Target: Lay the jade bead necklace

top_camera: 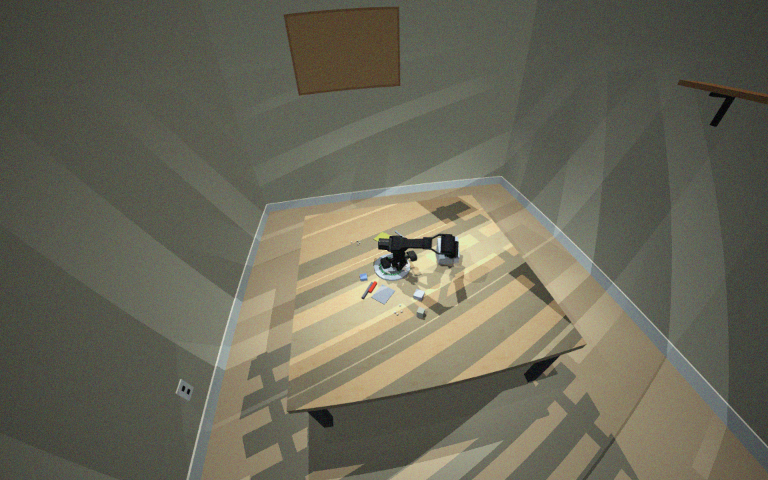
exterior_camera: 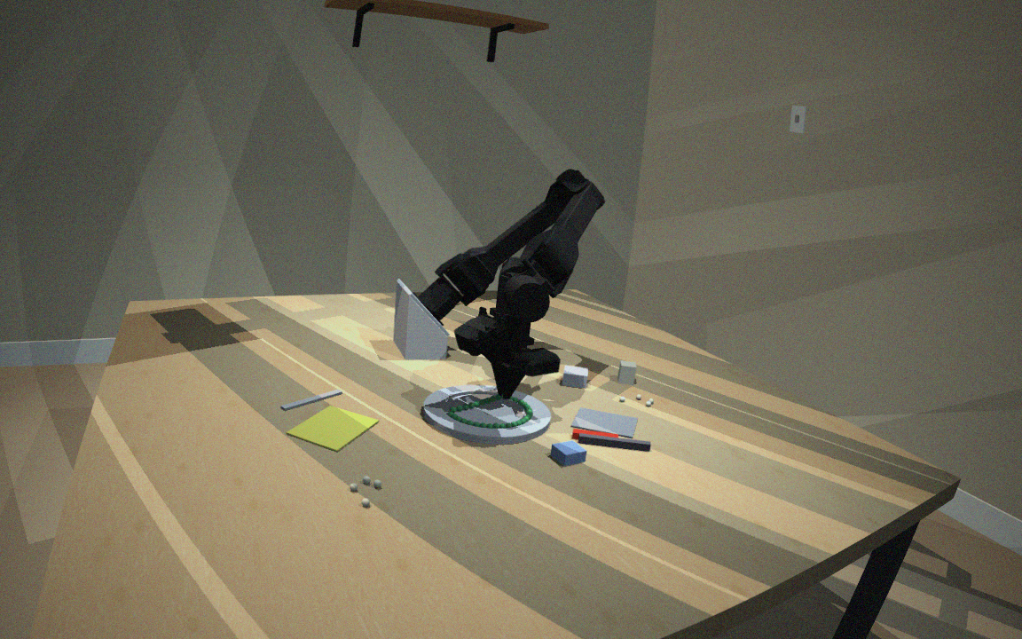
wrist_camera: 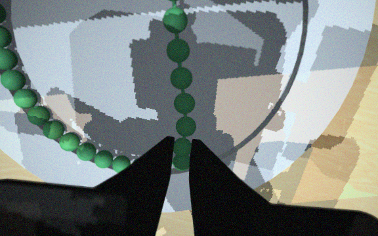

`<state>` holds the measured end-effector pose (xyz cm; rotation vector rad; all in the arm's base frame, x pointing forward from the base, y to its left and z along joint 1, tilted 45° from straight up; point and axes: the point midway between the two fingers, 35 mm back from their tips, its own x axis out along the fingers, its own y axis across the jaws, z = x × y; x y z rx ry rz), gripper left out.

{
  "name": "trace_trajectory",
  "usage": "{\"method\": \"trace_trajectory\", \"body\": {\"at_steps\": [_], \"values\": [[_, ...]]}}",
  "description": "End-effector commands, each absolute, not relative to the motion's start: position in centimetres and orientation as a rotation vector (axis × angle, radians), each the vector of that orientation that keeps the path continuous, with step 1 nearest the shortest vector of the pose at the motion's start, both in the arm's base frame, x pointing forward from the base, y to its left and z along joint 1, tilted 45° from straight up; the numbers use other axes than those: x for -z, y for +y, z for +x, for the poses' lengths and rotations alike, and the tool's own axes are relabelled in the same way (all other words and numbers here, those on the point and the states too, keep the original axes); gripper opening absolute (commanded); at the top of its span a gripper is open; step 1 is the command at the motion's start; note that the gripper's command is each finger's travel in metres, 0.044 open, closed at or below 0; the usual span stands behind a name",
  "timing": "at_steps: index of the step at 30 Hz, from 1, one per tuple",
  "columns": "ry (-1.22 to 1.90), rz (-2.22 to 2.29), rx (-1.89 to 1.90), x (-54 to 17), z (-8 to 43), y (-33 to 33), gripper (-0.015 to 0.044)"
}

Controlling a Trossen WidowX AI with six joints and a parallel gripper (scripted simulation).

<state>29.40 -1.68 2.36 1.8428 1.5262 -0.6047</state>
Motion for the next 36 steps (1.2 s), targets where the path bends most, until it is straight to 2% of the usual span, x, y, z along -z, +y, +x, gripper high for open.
{"method": "trace_trajectory", "body": {"at_steps": [1,34,36], "values": [[1.525,1.843,0.604,-2.4,29.4,-1.7,0.0000],[1.535,1.850,0.609,-2.5,28.2,-0.9,0.0000],[1.528,1.846,0.609,-2.6,28.4,-1.2,0.0053]]}}
